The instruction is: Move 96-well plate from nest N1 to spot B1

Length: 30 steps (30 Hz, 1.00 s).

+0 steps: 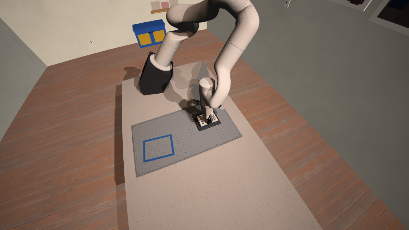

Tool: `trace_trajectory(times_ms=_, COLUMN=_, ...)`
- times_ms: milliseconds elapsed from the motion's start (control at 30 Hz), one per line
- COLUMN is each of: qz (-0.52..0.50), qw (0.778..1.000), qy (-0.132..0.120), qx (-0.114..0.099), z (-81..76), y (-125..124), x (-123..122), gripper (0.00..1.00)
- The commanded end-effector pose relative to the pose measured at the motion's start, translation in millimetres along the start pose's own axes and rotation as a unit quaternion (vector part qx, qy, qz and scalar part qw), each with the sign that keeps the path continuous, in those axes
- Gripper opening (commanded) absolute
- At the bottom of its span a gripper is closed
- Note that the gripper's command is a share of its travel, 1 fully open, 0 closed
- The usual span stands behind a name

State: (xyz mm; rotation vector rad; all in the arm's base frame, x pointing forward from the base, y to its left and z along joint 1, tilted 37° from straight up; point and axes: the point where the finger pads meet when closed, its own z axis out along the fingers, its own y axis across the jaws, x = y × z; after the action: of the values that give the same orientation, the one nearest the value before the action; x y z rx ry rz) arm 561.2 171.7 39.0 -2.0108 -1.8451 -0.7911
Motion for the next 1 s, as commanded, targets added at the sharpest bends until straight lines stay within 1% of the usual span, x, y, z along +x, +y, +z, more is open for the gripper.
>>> trace_trajectory(times_ms=0, qz=0.0, qw=1.0, qy=0.0, qx=-0.001, z=-3.2, y=1, x=0, gripper=0.0)
trace_trajectory(times_ms=300, qz=0.0, qw=1.0, qy=0.0, qx=-0.001, z=-7.8, y=1, x=0, gripper=0.0)
trace_trajectory(times_ms=500, qz=0.0, qw=1.0, qy=0.0, qx=-0.001, z=-7.8, y=1, x=0, gripper=0.0)
trace_trajectory(times_ms=600, qz=0.0, qw=1.0, qy=0.0, qx=-0.001, z=-12.8, y=1, x=0, gripper=0.0)
trace_trajectory(times_ms=667, qz=0.0, qw=1.0, qy=0.0, qx=-0.001, z=-12.8, y=1, x=0, gripper=0.0)
trace_trajectory(times_ms=967, qz=0.0, qw=1.0, qy=0.0, qx=-0.001, z=-27.8, y=1, x=0, gripper=0.0)
